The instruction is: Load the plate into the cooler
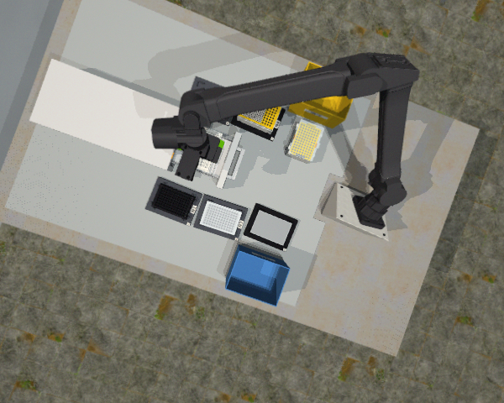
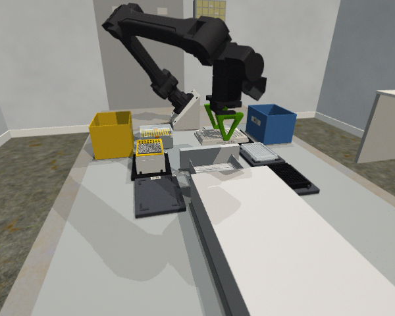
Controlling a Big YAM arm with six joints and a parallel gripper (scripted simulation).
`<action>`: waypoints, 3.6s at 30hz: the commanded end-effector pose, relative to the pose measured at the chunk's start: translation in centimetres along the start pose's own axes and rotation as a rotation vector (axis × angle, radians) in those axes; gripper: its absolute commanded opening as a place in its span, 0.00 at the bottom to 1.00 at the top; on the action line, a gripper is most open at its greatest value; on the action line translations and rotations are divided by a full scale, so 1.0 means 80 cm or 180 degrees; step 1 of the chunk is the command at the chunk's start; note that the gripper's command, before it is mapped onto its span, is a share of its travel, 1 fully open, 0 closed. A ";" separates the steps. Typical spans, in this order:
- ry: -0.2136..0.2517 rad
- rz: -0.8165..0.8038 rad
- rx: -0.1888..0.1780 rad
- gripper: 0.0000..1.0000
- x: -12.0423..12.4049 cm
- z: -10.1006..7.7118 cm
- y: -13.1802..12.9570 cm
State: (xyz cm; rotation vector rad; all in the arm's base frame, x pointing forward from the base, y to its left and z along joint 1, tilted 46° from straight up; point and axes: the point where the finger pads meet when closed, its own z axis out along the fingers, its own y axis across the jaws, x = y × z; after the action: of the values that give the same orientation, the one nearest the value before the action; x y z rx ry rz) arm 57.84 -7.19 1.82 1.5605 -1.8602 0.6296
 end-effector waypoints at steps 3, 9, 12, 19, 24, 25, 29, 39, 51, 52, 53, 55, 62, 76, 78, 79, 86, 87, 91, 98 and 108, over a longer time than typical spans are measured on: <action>0.0007 -0.0026 -0.0045 0.00 -0.005 0.025 -0.002; 0.0007 -0.0026 -0.0046 0.00 -0.004 0.035 -0.002; 0.0007 -0.0026 -0.0046 0.00 -0.004 0.040 -0.002; 0.0006 -0.0026 -0.0047 0.00 -0.004 0.048 -0.002; 0.0008 -0.0027 -0.0046 0.00 -0.004 0.057 -0.002; 0.0008 -0.0027 -0.0046 0.00 -0.004 0.058 -0.002; 0.0008 -0.0026 -0.0045 0.00 -0.004 0.065 -0.002; 0.0008 -0.0027 -0.0047 0.00 -0.004 0.078 -0.001; -0.0004 0.0015 -0.0006 0.00 0.000 0.089 -0.010; 0.0003 -0.0008 -0.0028 0.00 -0.002 0.094 -0.005; 0.0007 -0.0028 -0.0048 0.00 -0.004 0.098 0.000; 0.0008 -0.0028 -0.0048 0.00 -0.004 0.102 0.000; 0.0009 -0.0028 -0.0048 0.00 -0.004 0.114 0.001; 0.0009 -0.0027 -0.0047 0.00 -0.004 0.133 0.001; 0.0008 -0.0023 -0.0043 0.00 -0.003 0.136 0.000; 0.0009 -0.0029 -0.0049 0.00 -0.004 0.139 0.002; 0.0002 0.0004 -0.0017 0.00 -0.001 0.143 -0.006; 0.0006 -0.0015 -0.0036 0.00 -0.003 0.147 -0.001; 0.0008 -0.0042 -0.0030 0.00 -0.006 0.144 0.000; 0.0010 -0.0045 -0.0034 0.00 -0.008 0.144 0.002; 0.0008 -0.0035 -0.0025 0.00 -0.007 0.144 0.000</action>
State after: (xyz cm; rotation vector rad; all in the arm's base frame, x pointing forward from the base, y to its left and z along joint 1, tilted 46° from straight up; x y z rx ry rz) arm 56.14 -14.77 -5.39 1.5563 -1.8613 0.6299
